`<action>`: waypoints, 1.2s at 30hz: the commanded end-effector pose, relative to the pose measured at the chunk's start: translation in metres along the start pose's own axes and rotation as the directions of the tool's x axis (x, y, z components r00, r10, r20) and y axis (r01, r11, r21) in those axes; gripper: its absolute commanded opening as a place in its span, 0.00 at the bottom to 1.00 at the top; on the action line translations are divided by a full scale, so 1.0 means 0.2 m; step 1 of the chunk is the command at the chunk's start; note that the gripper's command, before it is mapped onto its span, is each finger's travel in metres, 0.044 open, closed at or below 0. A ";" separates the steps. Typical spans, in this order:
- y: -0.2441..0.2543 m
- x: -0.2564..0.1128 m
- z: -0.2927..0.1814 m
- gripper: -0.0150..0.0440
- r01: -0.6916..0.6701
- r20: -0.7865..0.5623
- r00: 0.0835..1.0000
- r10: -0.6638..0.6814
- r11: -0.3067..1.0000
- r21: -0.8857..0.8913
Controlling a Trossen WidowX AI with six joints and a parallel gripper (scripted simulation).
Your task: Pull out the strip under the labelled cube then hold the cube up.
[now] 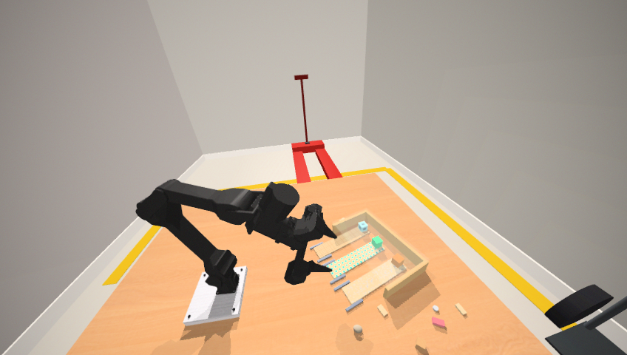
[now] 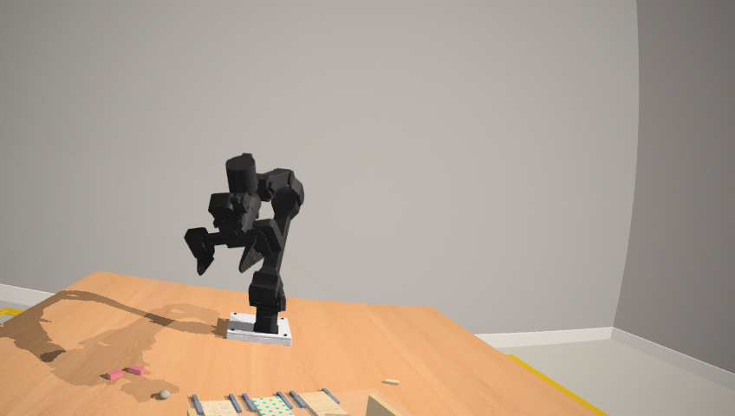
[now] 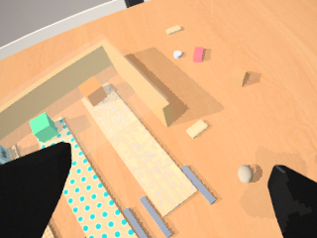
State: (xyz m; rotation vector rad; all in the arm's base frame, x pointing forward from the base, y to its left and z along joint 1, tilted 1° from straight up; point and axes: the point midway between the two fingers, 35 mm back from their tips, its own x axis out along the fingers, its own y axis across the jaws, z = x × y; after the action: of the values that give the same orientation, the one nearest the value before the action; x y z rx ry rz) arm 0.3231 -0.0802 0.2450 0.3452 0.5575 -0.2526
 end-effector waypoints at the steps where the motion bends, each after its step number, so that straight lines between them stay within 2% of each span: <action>1: 0.26 0.00 -0.21 0.93 -0.116 -0.034 0.993 0.111 0.961 -0.252; 5: 0.43 -0.04 -0.38 0.93 -0.206 -0.065 0.978 0.198 0.881 -0.425; 16: 0.44 -0.04 -0.39 0.93 -0.211 -0.067 0.977 0.202 0.876 -0.434; 18: 0.45 -0.02 -0.40 0.84 -0.216 -0.098 0.976 0.192 0.872 -0.439; 23: 0.52 0.10 -0.48 0.62 -0.259 -0.321 0.941 0.106 0.838 -0.480; 31: 0.63 0.28 -0.68 0.26 -0.350 -0.631 0.772 -0.082 0.773 -0.529; 36: 0.68 0.36 -0.83 0.25 -0.412 -0.758 0.616 -0.214 0.732 -0.542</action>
State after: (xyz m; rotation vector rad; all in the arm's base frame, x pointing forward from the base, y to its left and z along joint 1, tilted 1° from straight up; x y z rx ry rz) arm 0.3471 0.0843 0.1277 -0.2264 1.3124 0.2434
